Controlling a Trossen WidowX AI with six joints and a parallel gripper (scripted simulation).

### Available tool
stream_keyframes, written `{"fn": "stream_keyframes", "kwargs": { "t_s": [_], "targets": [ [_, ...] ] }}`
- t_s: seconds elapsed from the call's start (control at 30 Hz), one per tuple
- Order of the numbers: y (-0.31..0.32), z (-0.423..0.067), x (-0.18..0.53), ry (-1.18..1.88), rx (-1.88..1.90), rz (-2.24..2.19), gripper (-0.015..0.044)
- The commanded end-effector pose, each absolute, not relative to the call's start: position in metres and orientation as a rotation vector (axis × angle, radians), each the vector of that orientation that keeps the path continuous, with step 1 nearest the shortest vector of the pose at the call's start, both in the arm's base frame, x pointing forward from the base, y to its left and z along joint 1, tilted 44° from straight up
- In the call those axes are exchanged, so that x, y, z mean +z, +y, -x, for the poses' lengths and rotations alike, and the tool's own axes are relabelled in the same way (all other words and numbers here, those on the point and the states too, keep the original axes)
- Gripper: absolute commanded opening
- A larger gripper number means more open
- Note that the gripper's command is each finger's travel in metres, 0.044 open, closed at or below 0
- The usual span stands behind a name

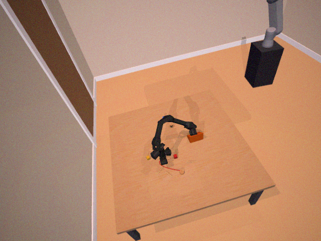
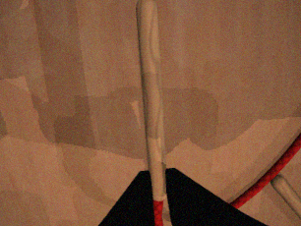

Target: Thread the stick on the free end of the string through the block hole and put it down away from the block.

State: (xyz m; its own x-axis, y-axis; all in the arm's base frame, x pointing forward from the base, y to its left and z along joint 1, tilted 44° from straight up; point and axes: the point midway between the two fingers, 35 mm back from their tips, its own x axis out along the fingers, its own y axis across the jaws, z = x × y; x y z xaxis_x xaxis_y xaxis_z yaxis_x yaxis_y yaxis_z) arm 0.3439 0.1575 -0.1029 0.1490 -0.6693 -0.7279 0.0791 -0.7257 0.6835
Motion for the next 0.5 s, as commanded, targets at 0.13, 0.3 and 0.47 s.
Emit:
{"fn": "stream_keyframes", "kwargs": {
  "t_s": [0.13,0.3,0.47],
  "targets": [
    [0.157,-0.333,-0.102,-0.563,-1.637,-1.846,0.0000],
    [0.155,-0.327,-0.102,-0.562,-1.637,-1.846,0.0000],
    [0.154,-0.321,-0.102,-0.562,-1.637,-1.846,0.0000]
  ]
}}
